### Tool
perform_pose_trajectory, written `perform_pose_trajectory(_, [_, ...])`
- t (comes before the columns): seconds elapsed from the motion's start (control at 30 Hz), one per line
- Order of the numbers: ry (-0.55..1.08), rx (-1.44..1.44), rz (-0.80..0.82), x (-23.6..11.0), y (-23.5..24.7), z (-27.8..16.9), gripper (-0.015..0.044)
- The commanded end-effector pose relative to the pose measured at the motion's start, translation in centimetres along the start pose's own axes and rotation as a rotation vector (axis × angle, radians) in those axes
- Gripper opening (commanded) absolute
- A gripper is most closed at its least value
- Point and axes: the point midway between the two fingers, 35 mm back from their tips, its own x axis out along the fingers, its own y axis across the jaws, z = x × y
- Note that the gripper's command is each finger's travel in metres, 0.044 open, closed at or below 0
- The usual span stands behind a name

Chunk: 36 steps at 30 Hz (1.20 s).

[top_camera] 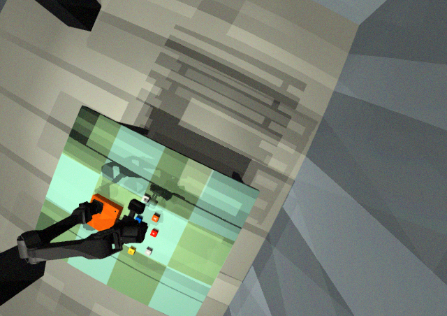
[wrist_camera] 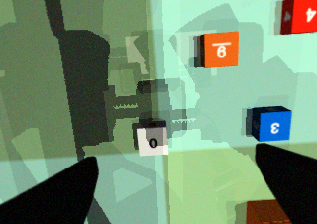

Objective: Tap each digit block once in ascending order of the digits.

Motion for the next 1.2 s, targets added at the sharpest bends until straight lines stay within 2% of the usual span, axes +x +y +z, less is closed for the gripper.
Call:
perform_pose_trajectory(0.0, [0.004,0.011,-0.013,0.2,-4.4,3.8,0.0400])
perform_pose_trajectory(0.77, [0.004,0.011,-0.014,0.2,-4.9,4.1,0.0400])
perform_pose_trajectory(1.0, [0.000,0.012,-0.021,0.0,-13.7,7.8,0.0400])
perform_pose_trajectory(1.17, [0.001,0.012,-0.021,0.0,-13.9,7.9,0.0400])
